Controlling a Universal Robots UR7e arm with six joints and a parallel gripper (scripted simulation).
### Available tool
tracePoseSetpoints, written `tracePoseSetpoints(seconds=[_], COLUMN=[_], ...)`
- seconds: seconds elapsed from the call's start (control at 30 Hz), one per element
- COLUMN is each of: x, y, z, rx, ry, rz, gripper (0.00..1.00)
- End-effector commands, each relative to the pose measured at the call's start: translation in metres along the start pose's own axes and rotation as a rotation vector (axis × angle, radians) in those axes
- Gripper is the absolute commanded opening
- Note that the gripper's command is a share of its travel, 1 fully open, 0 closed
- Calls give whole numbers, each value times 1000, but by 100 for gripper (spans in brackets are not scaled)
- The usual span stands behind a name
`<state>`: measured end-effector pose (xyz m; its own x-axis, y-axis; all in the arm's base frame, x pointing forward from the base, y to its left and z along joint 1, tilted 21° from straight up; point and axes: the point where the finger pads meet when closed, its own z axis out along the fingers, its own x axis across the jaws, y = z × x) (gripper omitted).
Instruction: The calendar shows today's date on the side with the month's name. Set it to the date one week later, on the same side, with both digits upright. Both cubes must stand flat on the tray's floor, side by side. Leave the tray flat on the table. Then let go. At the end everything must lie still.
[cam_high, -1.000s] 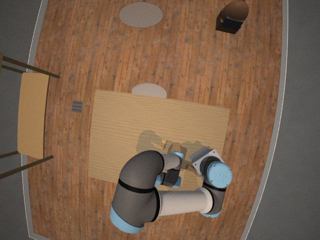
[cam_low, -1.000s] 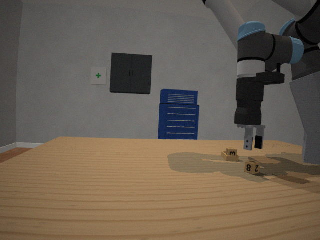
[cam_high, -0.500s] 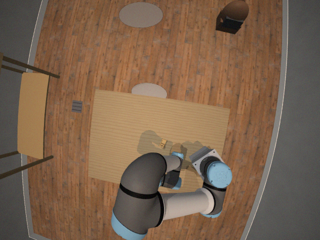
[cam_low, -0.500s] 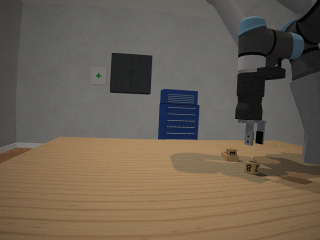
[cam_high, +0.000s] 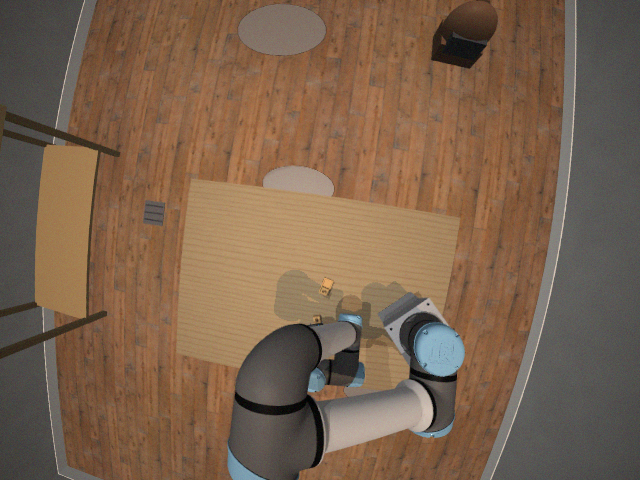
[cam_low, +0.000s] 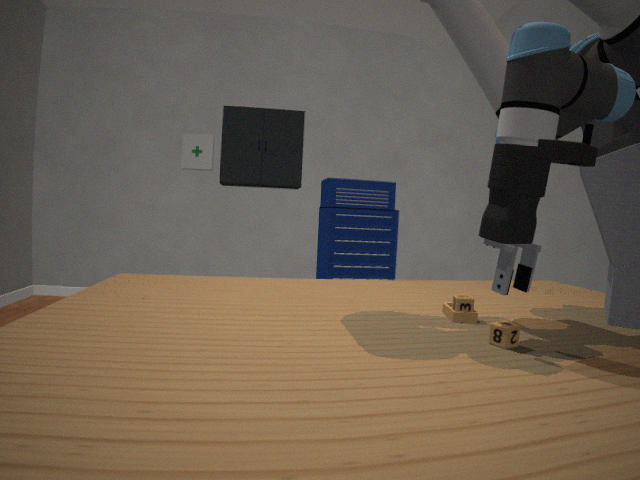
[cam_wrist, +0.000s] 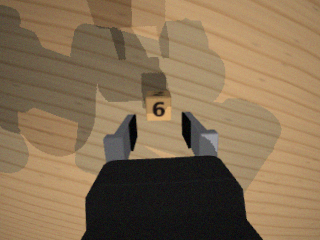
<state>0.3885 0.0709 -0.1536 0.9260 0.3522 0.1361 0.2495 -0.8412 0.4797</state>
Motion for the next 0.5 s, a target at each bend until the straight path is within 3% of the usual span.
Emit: tracePoseSetpoints(seconds=[0.0,0.3,0.47], x=[2,2,1], y=[3,3,2], z=[-2,-2,0], rx=[-85,-95,-135], ry=[10,10,2], rz=[12,12,12], gripper=[87,87,87])
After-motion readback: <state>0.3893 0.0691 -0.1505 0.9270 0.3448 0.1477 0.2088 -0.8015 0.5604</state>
